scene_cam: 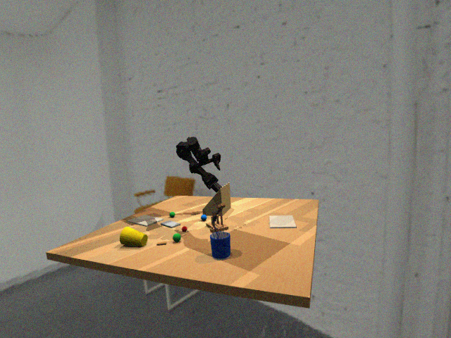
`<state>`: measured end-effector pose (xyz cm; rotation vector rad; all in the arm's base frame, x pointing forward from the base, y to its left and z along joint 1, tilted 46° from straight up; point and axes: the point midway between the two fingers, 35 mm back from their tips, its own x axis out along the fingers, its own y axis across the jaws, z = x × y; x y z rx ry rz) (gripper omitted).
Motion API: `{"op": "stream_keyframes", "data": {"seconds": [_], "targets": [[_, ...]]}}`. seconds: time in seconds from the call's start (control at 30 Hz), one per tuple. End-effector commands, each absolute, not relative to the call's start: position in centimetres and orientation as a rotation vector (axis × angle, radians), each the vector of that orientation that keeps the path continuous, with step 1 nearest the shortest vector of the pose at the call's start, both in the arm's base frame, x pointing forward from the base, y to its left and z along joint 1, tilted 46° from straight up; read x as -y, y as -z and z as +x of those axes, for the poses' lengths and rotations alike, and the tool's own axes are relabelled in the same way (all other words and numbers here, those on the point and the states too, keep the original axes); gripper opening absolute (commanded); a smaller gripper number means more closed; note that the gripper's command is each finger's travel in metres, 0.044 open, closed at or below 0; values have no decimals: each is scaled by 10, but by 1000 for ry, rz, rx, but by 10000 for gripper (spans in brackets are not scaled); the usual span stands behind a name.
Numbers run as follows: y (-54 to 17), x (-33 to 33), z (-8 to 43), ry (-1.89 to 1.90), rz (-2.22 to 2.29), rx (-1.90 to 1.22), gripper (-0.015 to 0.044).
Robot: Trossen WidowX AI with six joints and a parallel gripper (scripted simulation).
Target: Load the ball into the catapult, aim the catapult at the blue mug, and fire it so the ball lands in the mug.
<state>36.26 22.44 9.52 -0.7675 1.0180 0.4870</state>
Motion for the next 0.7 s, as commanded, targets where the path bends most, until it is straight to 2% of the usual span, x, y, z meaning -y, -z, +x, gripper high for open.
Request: {"op": "stream_keyframes", "data": {"seconds": [0.0,0.67], "targets": [[-63,-201,358,-402,-831,-1142,440],[34,-99,316,-64,-1221,-1609,440]]}}
